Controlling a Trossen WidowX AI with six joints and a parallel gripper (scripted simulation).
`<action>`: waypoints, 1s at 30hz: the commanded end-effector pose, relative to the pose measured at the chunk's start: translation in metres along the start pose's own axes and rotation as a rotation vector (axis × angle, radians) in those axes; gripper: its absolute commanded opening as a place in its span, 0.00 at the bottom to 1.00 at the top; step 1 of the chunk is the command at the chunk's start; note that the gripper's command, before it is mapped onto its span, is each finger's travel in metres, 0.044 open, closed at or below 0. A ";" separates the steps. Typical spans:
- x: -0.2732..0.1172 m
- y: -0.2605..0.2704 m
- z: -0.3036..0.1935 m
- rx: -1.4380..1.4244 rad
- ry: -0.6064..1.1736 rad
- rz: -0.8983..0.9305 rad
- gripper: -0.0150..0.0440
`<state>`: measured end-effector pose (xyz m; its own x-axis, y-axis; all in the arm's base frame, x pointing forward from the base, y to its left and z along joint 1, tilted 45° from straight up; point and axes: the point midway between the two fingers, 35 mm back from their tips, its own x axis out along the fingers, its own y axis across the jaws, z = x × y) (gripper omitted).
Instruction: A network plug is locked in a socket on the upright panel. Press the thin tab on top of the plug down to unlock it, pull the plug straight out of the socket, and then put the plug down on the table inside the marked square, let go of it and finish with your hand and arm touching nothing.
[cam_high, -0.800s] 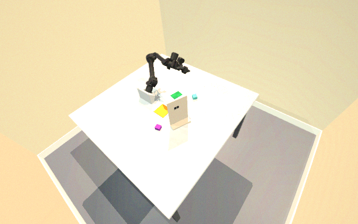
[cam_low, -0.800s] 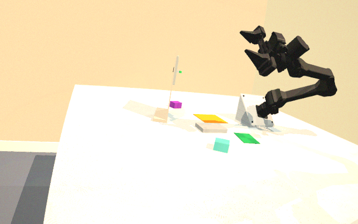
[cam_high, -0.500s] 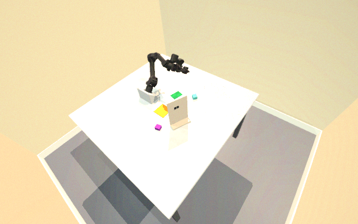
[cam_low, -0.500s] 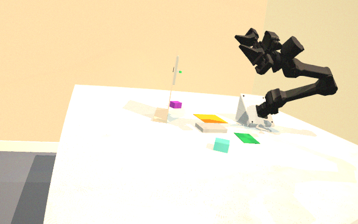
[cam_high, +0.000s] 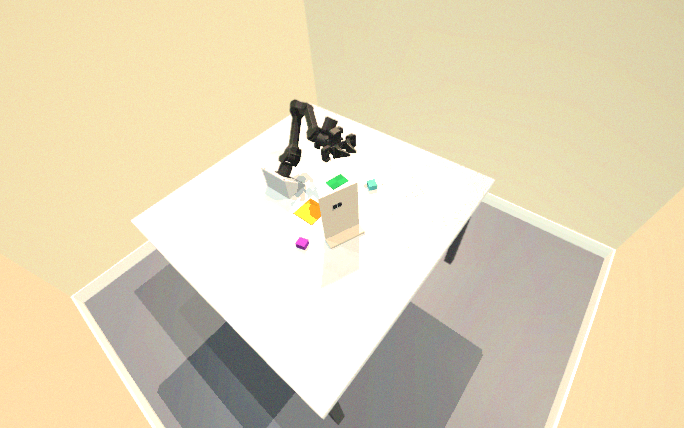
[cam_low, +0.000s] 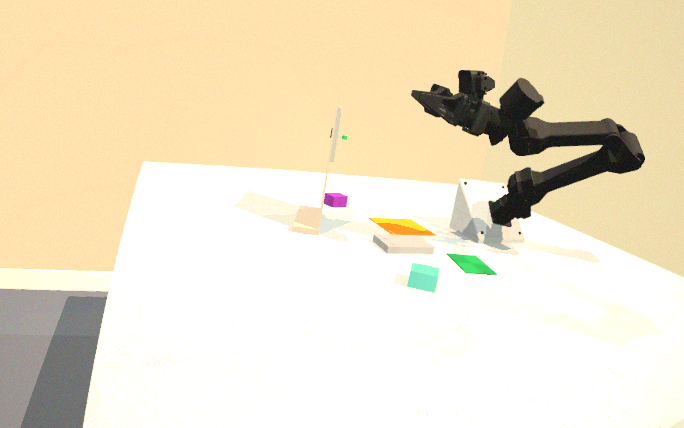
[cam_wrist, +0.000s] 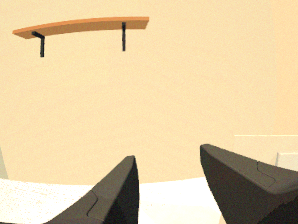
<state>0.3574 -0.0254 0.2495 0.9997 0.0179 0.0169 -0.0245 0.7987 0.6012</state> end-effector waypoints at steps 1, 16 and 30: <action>0.002 -0.017 -0.015 0.145 0.020 -0.009 0.52; -0.006 -0.068 -0.057 0.677 0.054 -0.043 0.52; -0.031 -0.104 -0.091 1.182 0.071 -0.092 0.52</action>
<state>0.3375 -0.0542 0.1261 0.9964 0.0461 -0.0713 0.0770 -0.1388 0.9873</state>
